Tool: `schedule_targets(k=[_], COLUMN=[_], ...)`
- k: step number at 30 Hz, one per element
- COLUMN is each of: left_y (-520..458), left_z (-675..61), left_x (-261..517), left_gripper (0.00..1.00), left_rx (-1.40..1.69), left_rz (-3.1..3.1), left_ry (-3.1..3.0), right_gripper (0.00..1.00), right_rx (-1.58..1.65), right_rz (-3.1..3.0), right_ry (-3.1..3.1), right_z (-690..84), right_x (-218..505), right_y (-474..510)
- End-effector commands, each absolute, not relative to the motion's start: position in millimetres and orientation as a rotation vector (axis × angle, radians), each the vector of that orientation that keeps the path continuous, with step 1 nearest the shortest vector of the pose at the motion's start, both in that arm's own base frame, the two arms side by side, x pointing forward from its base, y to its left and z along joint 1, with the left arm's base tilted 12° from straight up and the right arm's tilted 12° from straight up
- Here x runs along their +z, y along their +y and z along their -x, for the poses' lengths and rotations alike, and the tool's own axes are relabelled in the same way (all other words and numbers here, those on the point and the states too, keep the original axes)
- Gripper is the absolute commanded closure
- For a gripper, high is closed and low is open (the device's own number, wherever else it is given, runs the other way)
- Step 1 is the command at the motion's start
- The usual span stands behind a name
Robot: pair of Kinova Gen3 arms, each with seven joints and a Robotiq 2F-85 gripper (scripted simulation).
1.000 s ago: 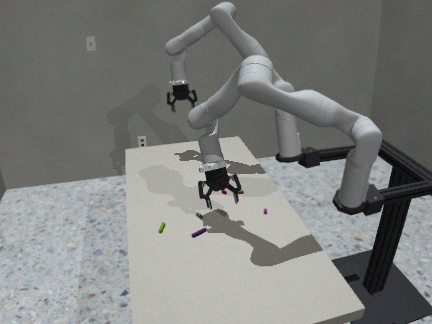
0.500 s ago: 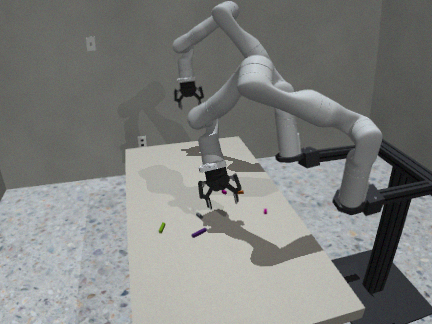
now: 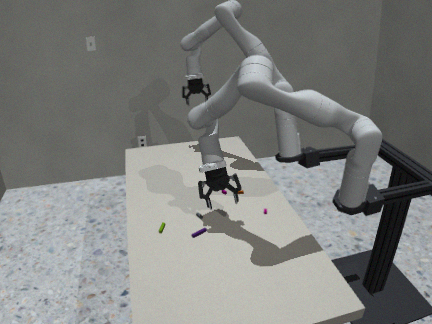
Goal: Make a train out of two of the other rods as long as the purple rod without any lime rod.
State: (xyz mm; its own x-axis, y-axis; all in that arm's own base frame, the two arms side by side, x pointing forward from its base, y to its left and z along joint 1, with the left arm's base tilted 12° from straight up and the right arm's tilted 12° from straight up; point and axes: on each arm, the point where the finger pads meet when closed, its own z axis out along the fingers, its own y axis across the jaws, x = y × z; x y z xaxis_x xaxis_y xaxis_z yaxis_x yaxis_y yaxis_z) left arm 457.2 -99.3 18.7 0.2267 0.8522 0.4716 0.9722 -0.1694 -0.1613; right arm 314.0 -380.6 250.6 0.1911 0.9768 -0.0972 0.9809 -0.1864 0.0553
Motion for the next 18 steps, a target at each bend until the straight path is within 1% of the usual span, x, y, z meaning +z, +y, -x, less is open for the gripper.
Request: schedule_targets(k=[1,18], left_y=[-102.0,-102.0], left_z=[-459.2,-459.2], left_x=[17.6,17.6], left_gripper=[0.002,0.002], left_rx=[-0.386,-0.386], left_rz=[2.091,2.091], left_ry=[-1.677,-1.677], right_gripper=[0.002,0.002], right_rx=[-0.053,-0.063], right_rz=[-2.34,-2.303], right_ry=[1.917,1.947], right_z=[-298.7,-240.1], right_x=[254.5,261.5], right_y=[-392.9,-423.4])
